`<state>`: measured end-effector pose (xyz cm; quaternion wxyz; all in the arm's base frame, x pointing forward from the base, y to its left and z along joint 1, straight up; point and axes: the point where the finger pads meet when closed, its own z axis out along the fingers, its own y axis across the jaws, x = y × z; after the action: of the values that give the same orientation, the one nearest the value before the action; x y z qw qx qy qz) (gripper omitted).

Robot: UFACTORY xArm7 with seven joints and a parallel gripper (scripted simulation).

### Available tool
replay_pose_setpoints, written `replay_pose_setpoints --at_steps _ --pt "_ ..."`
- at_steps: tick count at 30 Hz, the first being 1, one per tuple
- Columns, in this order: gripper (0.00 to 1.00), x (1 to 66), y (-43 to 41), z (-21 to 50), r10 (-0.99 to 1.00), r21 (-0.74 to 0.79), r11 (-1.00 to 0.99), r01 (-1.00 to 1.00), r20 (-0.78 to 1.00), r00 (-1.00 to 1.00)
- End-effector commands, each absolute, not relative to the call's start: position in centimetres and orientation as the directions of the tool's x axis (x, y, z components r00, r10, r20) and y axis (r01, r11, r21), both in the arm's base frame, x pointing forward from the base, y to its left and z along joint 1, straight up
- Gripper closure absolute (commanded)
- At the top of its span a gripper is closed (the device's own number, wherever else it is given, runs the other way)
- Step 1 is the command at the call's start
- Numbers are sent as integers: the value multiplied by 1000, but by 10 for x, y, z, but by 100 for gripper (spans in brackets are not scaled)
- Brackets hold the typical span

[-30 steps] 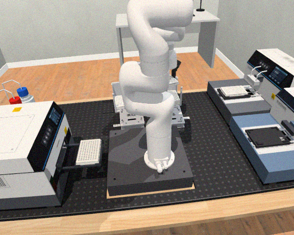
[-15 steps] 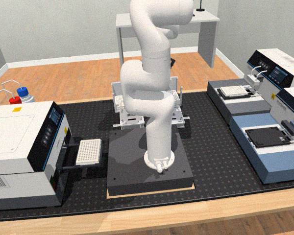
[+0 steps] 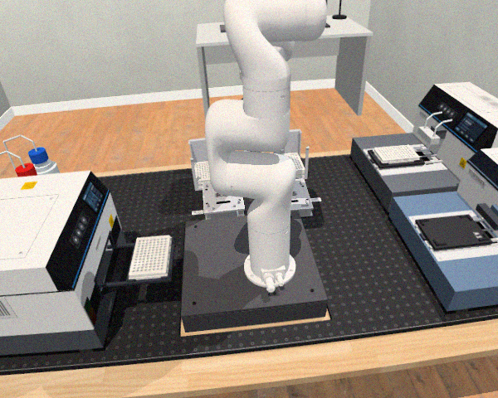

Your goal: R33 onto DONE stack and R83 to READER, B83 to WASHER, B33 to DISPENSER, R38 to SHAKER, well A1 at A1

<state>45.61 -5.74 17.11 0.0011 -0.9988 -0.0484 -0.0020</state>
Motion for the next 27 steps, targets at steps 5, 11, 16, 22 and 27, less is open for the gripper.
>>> replay_pose_setpoints --at_steps 5,11,16,22,27 --pt "100 479 -43 173 36 0 -999 36 7 999" --pt "100 489 -35 173 -10 -1 -1000 -10 7 1000" --pt "100 503 -25 173 -25 -1 -1000 -25 7 1000" --pt "100 512 -19 173 -25 -1 -1000 -25 7 1000" --pt "100 512 -19 173 -25 -1 -1000 -25 7 1000"
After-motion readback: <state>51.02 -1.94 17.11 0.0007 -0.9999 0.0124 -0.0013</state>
